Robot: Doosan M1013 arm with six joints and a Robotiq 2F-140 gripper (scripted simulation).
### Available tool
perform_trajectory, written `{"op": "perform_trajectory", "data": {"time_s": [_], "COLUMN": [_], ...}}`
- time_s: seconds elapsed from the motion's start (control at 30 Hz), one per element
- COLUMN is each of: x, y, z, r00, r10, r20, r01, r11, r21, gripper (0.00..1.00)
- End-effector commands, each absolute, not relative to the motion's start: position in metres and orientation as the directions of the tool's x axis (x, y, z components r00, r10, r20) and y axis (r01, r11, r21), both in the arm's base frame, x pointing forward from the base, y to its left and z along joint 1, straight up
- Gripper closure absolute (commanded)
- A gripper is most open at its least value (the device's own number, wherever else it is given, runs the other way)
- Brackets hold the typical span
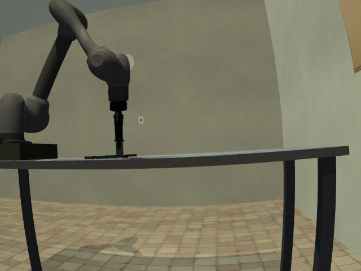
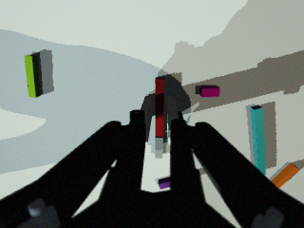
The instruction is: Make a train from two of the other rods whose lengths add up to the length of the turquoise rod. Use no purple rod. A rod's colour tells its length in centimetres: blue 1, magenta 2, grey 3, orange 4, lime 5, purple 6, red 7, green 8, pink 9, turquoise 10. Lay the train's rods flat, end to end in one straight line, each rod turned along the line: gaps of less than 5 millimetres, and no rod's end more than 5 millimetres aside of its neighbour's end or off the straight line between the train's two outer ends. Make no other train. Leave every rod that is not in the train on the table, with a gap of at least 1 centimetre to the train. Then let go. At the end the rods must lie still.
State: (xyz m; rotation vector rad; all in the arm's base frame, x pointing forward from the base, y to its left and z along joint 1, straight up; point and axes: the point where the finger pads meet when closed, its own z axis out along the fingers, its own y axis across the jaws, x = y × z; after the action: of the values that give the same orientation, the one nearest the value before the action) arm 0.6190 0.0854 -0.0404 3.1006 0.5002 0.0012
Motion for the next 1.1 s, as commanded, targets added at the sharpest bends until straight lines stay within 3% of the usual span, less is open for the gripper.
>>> {"op": "perform_trajectory", "data": {"time_s": [0.0,0.53,1.07], "x": [0.619,0.619,0.619], "y": [0.085,0.085,0.085], "z": [-0.040,-0.035,0.029], "r00": [0.949,0.949,0.949], "r10": [0.314,0.314,0.314], "r20": [0.001,0.001,0.001], "r01": [0.314,0.314,0.314], "r11": [-0.949,-0.949,-0.949], "r21": [0.001,0.001,0.001], "gripper": [0.85,0.85,0.85]}}
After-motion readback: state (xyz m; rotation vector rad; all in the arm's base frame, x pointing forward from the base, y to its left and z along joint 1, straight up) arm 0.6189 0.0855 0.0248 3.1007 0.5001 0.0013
